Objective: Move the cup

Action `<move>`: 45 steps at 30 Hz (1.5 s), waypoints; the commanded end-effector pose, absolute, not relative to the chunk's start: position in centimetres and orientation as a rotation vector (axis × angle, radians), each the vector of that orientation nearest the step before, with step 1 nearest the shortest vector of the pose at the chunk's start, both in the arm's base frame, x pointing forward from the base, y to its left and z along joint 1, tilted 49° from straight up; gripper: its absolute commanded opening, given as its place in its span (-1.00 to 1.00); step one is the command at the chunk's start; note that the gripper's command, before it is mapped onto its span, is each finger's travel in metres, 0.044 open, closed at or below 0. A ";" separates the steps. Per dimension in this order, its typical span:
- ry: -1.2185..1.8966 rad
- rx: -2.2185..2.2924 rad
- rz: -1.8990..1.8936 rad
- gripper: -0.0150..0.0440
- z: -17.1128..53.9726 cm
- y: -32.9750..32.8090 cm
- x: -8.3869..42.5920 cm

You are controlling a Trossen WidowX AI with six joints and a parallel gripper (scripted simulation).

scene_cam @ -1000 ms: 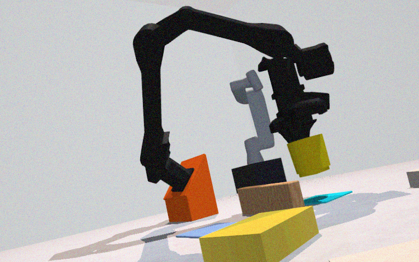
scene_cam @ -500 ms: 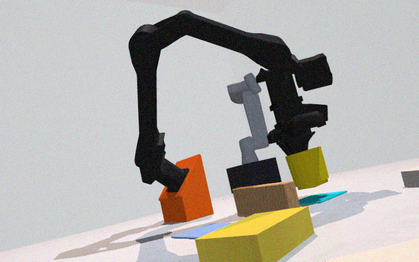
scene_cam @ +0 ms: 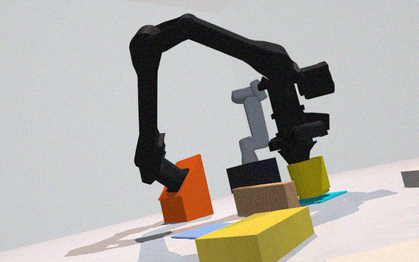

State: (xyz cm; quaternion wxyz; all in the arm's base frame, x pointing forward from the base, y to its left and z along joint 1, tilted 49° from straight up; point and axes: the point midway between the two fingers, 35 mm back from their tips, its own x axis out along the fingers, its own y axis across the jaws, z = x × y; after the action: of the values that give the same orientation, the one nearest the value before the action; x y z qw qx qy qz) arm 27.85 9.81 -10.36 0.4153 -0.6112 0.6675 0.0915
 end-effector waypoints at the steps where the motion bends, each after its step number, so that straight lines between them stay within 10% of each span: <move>1: 1.676 -1.535 0.229 -0.49 -10.3 9.8 27.9; 9: 1.676 -1.535 0.229 -0.49 -10.3 9.8 27.9; 15: 1.676 -1.535 0.229 0.01 -10.3 9.8 27.9; 45: 1.675 -1.541 0.233 0.01 -7.9 12.6 27.5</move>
State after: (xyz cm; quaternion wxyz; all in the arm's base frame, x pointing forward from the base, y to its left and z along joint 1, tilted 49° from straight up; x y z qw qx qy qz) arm 27.49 11.88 -8.38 0.4092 -0.6150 0.6677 0.0920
